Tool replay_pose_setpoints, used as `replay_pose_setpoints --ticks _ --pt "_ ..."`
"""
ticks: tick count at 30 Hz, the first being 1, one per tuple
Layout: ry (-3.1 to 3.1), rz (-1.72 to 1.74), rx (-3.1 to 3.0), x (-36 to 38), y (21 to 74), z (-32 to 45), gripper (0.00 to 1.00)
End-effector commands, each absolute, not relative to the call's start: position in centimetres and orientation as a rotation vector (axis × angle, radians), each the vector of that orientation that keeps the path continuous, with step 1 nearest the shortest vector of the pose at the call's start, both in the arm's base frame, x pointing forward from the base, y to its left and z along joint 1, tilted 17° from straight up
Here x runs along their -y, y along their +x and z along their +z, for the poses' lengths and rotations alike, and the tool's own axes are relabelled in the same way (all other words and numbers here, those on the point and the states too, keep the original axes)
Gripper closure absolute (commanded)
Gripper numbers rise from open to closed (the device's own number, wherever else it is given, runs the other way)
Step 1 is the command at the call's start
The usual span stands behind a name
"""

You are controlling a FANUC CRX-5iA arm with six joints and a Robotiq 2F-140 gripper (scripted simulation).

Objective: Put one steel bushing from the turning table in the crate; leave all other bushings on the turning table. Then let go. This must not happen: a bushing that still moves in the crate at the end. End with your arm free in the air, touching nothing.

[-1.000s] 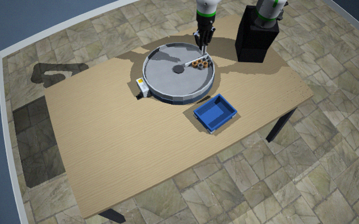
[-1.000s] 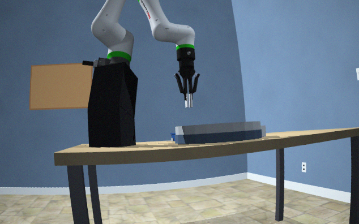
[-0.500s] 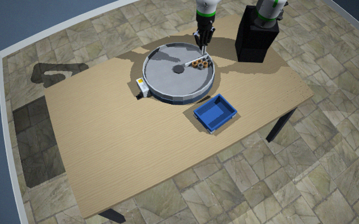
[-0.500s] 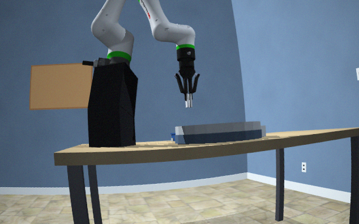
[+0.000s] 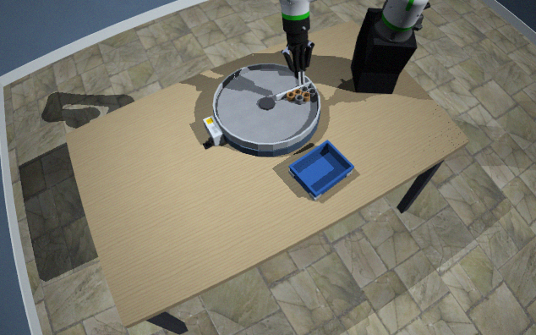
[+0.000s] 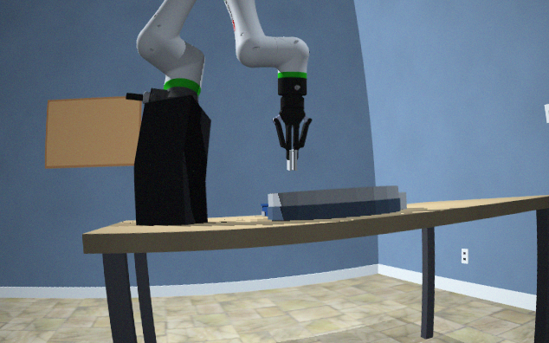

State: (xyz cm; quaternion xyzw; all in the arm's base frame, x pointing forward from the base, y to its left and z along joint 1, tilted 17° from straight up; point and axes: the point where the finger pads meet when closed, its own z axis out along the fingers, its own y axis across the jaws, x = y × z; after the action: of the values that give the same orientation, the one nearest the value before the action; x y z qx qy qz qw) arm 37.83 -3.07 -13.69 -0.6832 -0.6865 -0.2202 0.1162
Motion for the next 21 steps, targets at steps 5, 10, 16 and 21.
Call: replay_pose_setpoints --ticks 5,10,16,21 --pt "-1.806 -0.835 1.867 2.6 38.8 -15.8 0.94" --pt "-1.719 -0.918 1.795 2.4 39.4 -16.7 0.94" --pt "-1.647 -0.982 1.734 2.2 39.9 -17.5 0.94" --pt "-1.636 -0.991 1.724 2.1 39.9 -17.6 0.94"
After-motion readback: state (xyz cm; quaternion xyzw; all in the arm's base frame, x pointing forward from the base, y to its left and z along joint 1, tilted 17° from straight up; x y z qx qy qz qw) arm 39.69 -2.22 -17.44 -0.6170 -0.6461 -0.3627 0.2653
